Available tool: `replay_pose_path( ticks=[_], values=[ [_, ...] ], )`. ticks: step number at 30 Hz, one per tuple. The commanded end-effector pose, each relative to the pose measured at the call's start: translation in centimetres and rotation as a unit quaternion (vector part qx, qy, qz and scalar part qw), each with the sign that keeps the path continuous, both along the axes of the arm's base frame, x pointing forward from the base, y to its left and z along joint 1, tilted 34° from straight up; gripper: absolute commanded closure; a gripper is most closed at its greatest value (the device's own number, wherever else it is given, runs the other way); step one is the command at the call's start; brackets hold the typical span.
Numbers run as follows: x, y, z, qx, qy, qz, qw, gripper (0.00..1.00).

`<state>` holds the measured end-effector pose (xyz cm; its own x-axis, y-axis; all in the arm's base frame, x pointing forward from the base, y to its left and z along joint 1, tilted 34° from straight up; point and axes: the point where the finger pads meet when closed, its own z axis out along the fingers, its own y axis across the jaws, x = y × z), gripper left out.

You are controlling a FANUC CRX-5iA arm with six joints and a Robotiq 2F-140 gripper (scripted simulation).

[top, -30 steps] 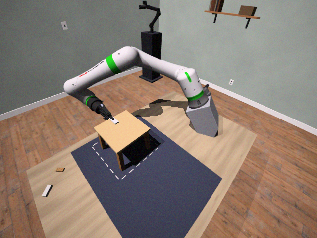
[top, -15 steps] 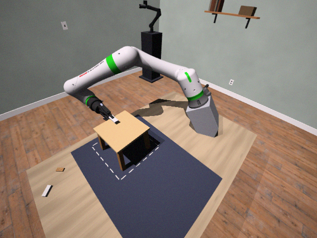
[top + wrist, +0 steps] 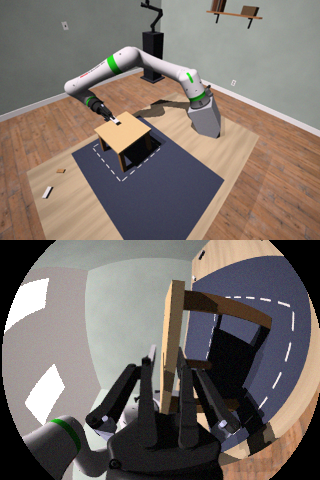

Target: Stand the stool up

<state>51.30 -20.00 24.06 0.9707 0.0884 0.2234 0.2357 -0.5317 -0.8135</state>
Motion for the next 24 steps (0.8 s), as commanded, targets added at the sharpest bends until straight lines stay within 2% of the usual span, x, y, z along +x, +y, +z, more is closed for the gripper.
replay_pose_path(
  ticks=[1, 13, 24],
  values=[
    [0.0, 0.0, 0.1, -0.001, -0.001, 0.0, 1.0, 0.67],
    [0.0, -0.3, 0.3, -0.001, -0.001, 0.0, 1.0, 0.67],
    [-0.3, -5.0, 3.3, -0.001, -0.001, 0.0, 1.0, 0.67]
  ],
)
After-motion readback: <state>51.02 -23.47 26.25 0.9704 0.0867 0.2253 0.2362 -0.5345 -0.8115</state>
